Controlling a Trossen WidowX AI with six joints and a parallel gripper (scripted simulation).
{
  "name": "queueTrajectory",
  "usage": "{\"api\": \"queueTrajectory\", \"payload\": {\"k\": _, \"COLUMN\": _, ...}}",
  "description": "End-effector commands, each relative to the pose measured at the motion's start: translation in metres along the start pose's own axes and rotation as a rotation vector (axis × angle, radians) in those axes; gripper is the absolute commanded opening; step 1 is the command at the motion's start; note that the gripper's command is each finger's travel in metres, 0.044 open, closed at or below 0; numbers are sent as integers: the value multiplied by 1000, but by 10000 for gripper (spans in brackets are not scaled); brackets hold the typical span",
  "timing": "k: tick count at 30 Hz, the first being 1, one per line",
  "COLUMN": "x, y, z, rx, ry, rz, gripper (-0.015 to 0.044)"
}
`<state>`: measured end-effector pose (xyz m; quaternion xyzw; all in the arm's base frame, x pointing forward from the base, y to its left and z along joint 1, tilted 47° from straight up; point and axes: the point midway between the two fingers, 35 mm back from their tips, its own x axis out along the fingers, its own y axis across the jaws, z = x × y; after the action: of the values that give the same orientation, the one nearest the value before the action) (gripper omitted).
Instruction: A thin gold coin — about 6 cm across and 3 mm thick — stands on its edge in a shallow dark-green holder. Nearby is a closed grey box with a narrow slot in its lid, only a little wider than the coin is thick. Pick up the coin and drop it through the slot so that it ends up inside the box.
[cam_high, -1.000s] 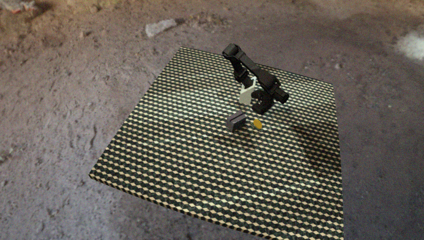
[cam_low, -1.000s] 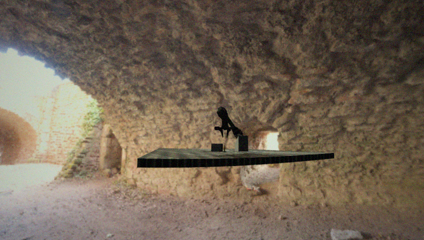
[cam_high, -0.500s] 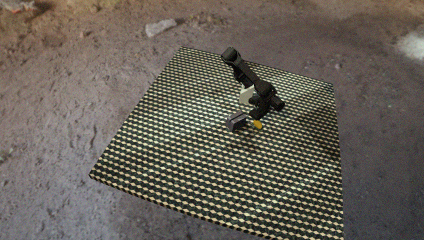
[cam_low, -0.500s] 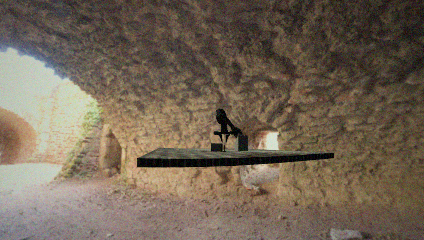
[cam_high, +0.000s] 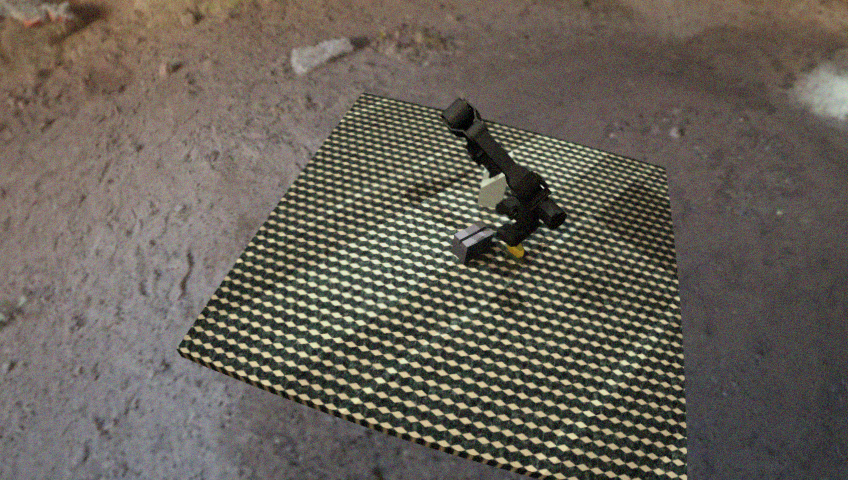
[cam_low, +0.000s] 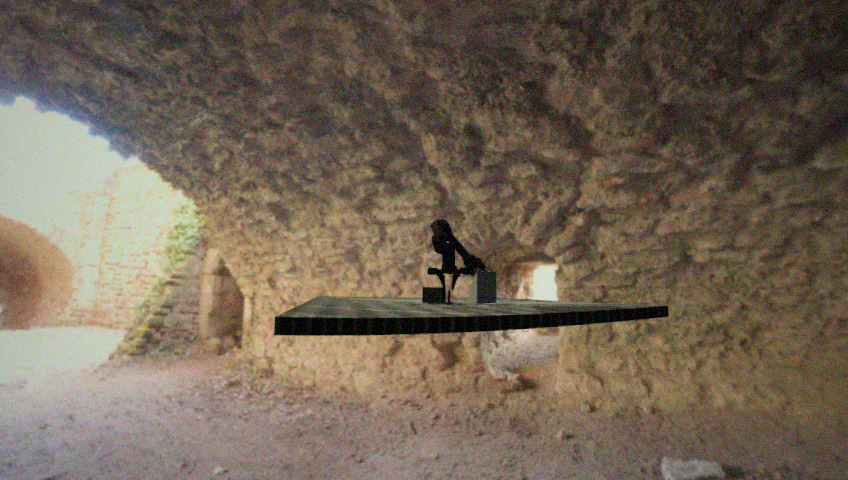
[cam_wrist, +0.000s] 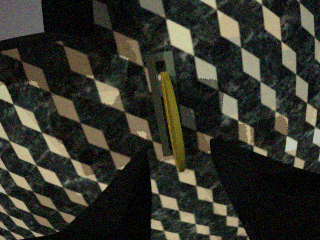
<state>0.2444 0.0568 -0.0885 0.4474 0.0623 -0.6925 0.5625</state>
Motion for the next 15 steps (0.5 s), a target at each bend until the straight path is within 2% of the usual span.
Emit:
{"api": "queueTrajectory", "payload": {"k": 1, "x": 7, "y": 0, "z": 1, "rx": -8, "ry": -4, "rz": 3, "gripper": 161}}
{"api": "queueTrajectory", "payload": {"k": 15, "x": 30, "y": 0, "z": 2, "rx": -8, "ry": -5, "rz": 4, "gripper": 161}}
